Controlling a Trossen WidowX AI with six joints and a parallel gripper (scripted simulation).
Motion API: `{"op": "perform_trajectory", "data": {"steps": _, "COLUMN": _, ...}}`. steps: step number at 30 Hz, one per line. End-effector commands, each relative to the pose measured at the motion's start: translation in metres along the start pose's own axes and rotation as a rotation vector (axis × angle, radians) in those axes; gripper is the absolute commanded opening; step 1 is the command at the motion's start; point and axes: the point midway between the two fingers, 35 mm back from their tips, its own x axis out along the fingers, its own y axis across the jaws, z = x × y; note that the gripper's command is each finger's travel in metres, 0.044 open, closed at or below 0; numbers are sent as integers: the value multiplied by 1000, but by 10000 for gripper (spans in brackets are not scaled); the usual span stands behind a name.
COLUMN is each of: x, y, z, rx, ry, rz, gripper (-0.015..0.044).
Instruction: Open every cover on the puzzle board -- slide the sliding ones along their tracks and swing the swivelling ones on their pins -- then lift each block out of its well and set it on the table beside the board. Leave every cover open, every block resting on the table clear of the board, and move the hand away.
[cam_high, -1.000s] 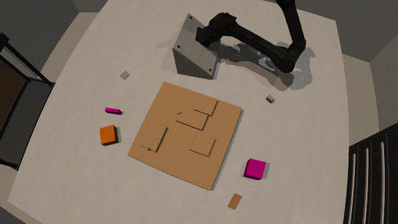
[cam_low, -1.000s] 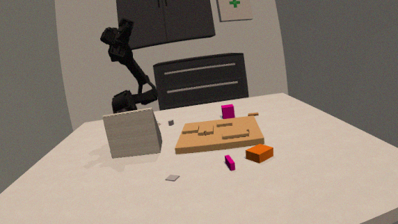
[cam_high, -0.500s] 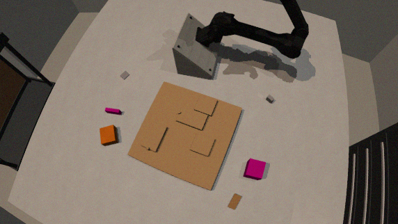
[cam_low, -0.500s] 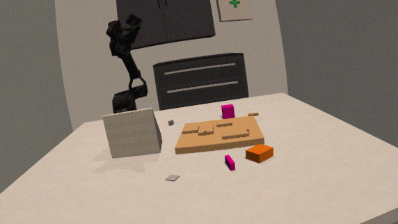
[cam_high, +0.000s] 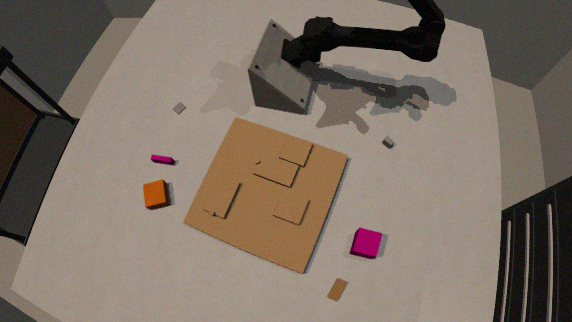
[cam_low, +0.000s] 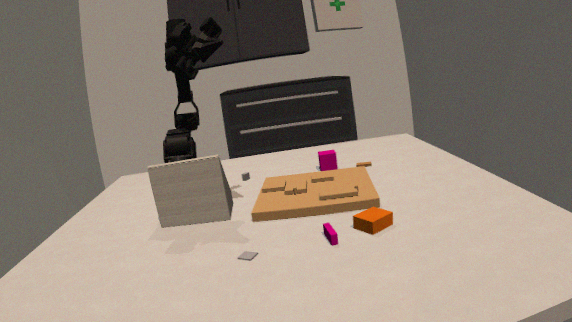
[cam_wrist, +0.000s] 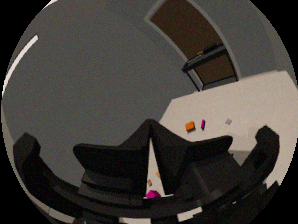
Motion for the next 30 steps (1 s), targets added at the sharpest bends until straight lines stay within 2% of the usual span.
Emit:
{"op": "perform_trajectory", "data": {"steps": 1, "x": 15, "y": 2, "z": -9, "rx": -55, "ry": 79, "rz": -27, "gripper": 0}}
{"op": "perform_trajectory", "data": {"steps": 30, "x": 92, "y": -8, "z": -104, "rx": -312, "ry": 609, "rz": -157, "gripper": 0}}
